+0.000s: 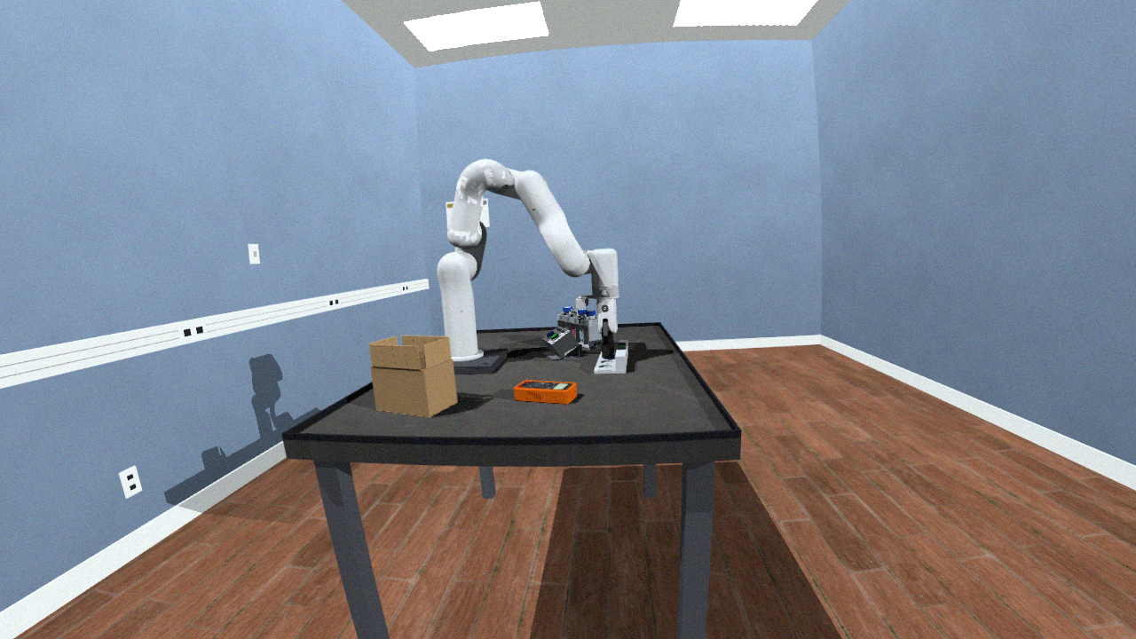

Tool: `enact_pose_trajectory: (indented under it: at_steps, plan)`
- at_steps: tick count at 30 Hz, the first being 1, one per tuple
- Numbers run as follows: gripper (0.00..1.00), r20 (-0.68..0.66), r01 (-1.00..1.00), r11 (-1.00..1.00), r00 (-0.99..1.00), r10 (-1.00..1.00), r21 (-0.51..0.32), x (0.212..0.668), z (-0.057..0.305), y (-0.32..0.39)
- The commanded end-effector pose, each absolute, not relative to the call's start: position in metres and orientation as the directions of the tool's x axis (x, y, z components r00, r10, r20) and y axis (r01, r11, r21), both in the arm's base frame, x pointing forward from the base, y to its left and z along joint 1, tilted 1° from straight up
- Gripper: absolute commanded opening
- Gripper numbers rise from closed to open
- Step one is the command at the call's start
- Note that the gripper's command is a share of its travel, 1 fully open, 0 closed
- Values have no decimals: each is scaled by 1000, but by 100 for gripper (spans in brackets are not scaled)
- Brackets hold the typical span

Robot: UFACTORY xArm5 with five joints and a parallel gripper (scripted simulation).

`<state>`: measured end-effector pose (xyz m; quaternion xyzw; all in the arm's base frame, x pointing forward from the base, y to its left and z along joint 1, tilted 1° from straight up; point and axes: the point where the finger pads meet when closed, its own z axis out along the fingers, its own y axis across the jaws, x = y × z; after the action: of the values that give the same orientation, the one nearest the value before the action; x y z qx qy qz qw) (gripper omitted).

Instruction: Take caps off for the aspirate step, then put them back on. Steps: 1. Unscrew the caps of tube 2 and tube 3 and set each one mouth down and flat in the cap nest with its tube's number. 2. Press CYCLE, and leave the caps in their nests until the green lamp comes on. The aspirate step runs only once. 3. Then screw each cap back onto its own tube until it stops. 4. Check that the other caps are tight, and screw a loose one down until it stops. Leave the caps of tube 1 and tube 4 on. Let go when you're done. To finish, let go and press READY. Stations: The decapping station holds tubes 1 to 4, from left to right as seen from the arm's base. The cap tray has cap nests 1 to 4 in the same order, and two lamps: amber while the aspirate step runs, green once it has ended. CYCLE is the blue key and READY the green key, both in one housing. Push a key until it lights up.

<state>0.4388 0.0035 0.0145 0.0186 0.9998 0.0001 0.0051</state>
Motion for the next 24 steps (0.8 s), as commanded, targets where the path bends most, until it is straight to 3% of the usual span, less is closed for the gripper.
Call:
enact_pose_trajectory:
  at_steps: [1, 24]
  plan:
    - [46, -14, 37, 999, -999, 37, -8, 440, 26, 4]
    - [46, -14, 37, 999, -999, 37, -8, 439, 126, 4]
